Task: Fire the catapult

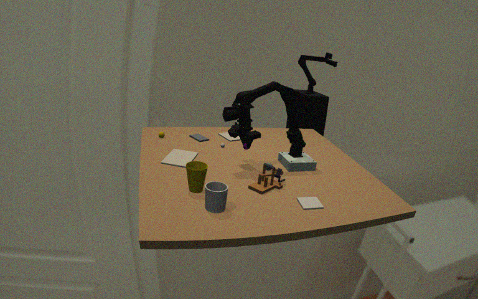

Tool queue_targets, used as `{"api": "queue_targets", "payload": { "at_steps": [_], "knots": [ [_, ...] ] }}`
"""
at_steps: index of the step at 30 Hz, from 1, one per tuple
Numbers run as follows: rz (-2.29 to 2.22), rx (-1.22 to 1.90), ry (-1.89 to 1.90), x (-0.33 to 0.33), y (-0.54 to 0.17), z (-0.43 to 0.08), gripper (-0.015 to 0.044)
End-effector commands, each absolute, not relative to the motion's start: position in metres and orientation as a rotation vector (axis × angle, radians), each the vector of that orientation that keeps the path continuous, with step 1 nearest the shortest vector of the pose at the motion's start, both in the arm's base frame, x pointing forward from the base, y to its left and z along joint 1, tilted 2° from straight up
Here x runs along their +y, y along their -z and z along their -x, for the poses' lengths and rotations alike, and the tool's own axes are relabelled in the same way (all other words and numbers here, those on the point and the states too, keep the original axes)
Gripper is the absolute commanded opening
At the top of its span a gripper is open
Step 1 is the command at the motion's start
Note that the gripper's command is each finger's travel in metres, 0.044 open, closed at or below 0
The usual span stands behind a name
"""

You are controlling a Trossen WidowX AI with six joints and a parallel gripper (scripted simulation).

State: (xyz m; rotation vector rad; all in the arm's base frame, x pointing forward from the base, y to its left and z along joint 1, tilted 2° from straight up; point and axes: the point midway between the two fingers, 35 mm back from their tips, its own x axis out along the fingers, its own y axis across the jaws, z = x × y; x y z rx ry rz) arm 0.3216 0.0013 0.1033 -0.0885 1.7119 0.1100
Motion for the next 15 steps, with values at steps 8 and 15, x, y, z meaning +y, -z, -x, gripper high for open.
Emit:
{"api": "queue_targets", "payload": {
  "at_steps": [8, 15],
  "knots": [
    [0.139, 1.773, -0.155, 0.057, -0.093, -0.307, 0.0],
    [0.196, 1.807, -0.187, 0.091, -0.089, -0.292, 0.0]
  ]
}}
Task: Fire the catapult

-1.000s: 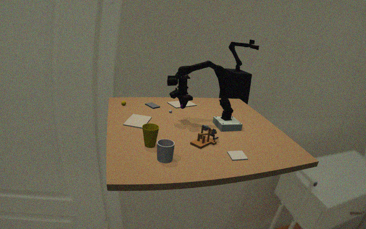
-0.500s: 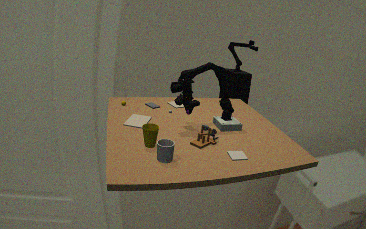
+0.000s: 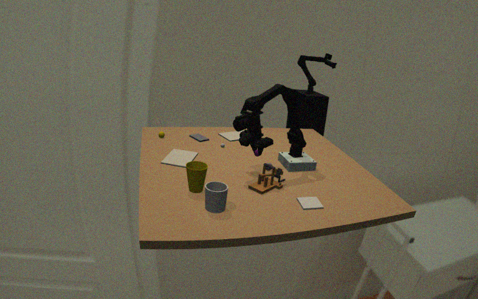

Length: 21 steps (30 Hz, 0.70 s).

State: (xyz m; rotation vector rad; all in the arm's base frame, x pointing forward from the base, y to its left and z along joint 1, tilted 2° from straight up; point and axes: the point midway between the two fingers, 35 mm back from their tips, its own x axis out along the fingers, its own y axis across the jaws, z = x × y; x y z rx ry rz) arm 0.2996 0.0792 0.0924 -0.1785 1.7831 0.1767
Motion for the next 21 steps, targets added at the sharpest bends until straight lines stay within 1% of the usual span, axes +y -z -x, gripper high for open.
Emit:
{"api": "queue_targets", "payload": {
  "at_steps": [1, 21],
  "knots": [
    [0.206, 1.812, -0.191, 0.096, -0.088, -0.29, 0.0],
    [0.405, 1.887, -0.259, 0.18, -0.077, -0.23, 0.0]
  ]
}}
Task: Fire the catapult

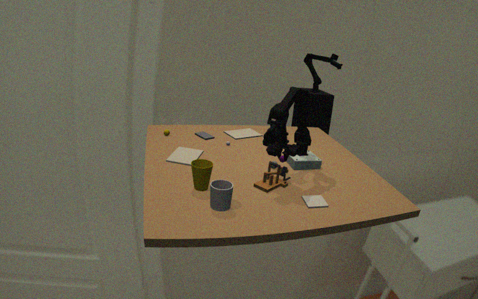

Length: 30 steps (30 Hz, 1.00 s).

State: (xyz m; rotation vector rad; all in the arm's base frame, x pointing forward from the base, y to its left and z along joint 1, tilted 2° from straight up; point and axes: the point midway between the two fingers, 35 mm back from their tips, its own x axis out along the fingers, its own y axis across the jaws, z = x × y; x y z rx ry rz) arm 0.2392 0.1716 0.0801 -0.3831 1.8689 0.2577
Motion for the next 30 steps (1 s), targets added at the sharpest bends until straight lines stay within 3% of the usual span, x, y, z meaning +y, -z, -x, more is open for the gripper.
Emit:
{"api": "queue_targets", "payload": {
  "at_steps": [1, 29, 30],
  "knots": [
    [0.41, 1.888, -0.26, 0.181, -0.077, -0.228, 0.0],
    [0.412, 1.878, -0.265, 0.182, -0.053, -0.23, 0.0],
    [0.412, 1.878, -0.265, 0.182, -0.053, -0.23, 0.0026]
  ]
}}
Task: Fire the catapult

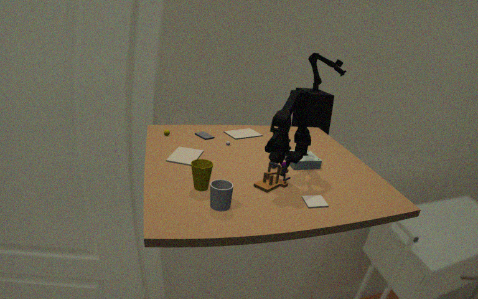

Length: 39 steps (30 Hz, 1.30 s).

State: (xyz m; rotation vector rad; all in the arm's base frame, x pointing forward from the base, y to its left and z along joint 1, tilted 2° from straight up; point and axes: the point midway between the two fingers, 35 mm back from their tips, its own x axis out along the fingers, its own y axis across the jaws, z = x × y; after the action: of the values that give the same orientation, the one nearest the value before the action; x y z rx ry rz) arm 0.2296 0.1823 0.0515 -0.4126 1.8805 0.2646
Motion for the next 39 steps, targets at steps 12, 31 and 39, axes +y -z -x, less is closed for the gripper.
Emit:
{"api": "queue_targets", "payload": {
  "at_steps": [12, 31, 39],
  "knots": [
    [0.381, 1.817, -0.285, 0.185, -0.099, -0.232, 0.0341],
    [0.241, 1.375, -0.381, 0.235, -0.168, -0.342, 0.044],
    [0.173, 1.111, -0.402, 0.26, -0.198, -0.417, 0.044]
  ]
}}
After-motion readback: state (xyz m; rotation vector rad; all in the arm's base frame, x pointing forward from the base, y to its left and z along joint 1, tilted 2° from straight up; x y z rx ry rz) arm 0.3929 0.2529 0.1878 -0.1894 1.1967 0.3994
